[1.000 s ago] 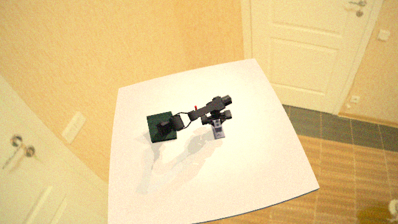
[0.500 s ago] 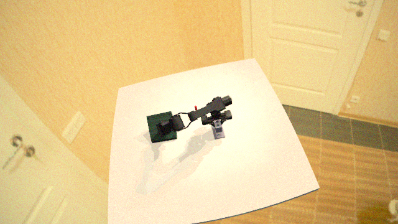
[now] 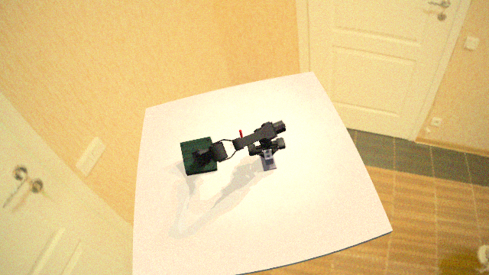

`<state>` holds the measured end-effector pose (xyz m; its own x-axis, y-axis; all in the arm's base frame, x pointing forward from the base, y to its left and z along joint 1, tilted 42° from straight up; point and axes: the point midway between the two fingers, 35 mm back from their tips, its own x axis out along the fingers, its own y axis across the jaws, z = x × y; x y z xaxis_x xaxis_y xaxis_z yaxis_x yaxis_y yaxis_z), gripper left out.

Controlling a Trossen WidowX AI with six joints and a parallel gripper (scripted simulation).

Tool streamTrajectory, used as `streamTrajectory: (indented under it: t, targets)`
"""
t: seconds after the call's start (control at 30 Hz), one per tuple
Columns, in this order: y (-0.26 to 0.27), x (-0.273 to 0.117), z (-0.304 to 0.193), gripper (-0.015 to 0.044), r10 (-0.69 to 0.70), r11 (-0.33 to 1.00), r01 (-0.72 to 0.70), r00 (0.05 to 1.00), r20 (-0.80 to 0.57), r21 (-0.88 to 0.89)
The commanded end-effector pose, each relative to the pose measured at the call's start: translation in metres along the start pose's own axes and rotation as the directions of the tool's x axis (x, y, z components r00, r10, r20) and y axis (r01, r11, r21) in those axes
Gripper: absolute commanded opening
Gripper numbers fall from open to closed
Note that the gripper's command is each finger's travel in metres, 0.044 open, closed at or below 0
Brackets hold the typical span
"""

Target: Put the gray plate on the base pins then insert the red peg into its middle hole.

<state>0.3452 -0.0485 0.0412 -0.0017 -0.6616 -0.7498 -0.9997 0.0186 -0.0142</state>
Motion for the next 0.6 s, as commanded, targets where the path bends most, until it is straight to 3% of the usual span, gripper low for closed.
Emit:
streamTrajectory:
  t: [0.0,0.53,0.57]
  targets:
    - [0.002,0.008,-0.001,0.0,0.007,1.0,-0.007,1.0,-0.006,-0.002]
    - [0.001,0.016,-0.001,0.0,0.003,1.0,-0.003,1.0,-0.001,0.0]
    - [0.001,0.016,-0.001,0.0026,0.003,1.0,-0.003,1.0,-0.001,0.0]
